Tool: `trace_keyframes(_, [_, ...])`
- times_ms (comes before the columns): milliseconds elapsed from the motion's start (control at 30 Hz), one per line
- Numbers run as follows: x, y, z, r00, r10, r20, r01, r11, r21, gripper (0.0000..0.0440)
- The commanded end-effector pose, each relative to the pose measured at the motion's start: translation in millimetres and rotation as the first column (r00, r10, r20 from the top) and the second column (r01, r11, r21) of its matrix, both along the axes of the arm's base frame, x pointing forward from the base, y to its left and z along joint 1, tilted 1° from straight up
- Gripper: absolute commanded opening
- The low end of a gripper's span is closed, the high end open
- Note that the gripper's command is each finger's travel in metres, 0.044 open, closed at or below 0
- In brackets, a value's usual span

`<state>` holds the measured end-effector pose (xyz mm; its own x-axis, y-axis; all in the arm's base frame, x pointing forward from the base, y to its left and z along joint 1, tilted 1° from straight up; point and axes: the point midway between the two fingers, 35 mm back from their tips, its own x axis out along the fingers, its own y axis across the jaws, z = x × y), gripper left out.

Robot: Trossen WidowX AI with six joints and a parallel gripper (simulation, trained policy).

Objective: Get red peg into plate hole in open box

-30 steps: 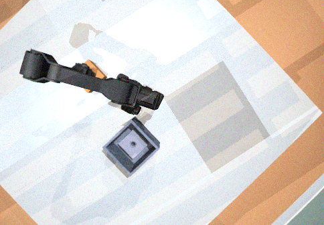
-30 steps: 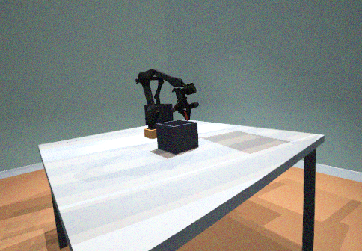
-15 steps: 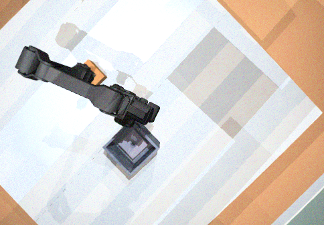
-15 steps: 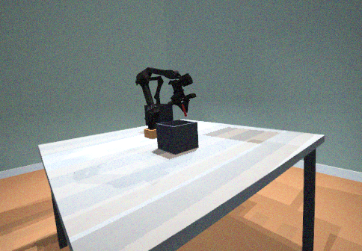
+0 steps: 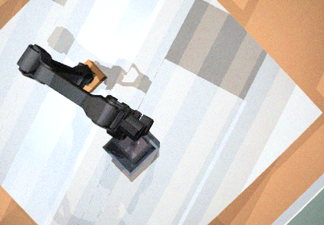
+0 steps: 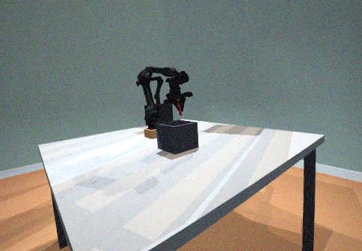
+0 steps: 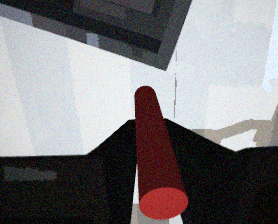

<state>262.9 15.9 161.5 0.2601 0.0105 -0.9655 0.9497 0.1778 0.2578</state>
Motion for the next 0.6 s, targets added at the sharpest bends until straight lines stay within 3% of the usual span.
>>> trace_keyframes(0, [2, -13, 0, 1.000, -0.010, -0.014, 0.009, 1.000, -0.019, 0.0000])
trace_keyframes(567, [15, -52, -6, 0.998, -0.032, -0.060, 0.030, 0.999, -0.035, 0.0000])
